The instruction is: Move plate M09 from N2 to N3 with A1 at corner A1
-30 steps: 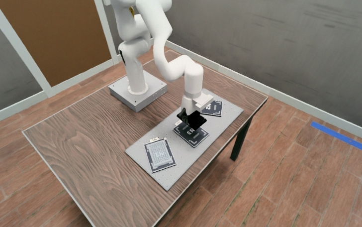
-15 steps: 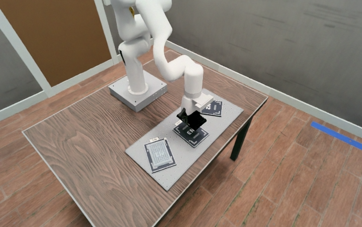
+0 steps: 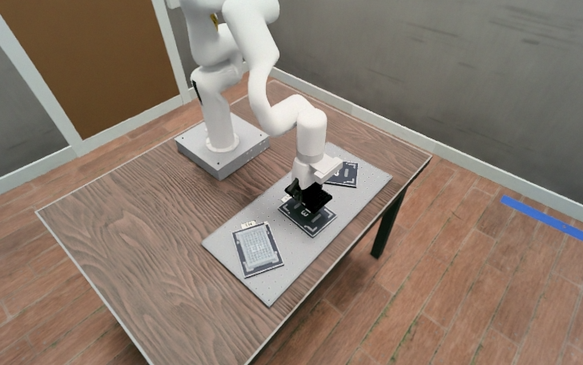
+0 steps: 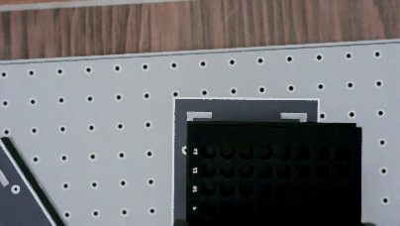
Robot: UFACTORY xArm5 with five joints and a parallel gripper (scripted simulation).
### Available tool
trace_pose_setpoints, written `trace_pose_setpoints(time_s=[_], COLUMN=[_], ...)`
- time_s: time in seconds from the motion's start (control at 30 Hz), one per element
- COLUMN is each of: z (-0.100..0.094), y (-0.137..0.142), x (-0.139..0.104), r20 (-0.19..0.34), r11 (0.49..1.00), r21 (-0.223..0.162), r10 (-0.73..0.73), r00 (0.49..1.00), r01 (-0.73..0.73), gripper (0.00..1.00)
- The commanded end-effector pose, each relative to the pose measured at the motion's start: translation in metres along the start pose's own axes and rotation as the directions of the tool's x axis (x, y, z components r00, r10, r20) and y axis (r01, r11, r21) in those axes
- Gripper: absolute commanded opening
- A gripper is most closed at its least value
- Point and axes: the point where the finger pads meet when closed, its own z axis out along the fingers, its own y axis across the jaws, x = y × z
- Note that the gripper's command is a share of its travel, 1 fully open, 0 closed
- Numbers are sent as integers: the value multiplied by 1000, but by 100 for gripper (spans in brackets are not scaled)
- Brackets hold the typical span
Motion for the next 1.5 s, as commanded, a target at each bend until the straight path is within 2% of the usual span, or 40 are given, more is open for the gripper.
trace_pose_setpoints(time_s=[0.0,1.47], z=[6,68], y=[0,0], x=[2,2], r20=[-4,-4], r11=[1000,1000], r21=[-1,-1], r10=[0,0], r00=[1000,1000], r01=[0,0], gripper=[0,0])
